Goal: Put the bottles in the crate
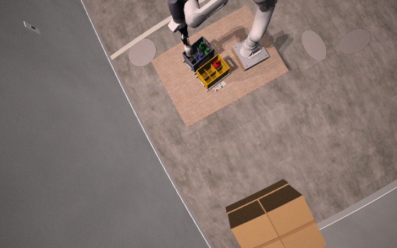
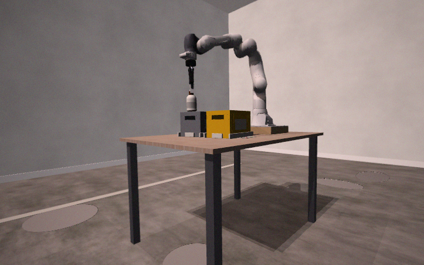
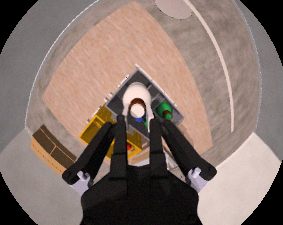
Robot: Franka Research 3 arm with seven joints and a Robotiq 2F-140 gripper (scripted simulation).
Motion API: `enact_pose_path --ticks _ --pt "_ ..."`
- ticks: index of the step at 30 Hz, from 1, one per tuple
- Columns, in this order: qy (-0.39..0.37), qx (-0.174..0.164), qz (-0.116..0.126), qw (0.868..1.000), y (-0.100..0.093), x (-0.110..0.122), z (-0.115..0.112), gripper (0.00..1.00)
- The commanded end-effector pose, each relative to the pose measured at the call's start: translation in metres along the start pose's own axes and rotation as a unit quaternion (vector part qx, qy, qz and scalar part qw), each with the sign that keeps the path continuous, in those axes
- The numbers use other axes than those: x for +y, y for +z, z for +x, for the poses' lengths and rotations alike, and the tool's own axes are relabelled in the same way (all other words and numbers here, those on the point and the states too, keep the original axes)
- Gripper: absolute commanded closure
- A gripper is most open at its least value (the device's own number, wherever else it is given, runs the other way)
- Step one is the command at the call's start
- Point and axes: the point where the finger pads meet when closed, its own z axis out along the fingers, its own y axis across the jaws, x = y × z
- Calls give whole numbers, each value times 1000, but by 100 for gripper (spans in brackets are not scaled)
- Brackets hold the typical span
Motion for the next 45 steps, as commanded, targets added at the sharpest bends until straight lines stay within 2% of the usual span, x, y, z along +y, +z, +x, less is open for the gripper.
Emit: enact_pose_path --ticks 1,45 --pt "0 9 3 1000 -6 -4 -1 100" --pt "0 9 3 1000 -5 -40 -72 100"
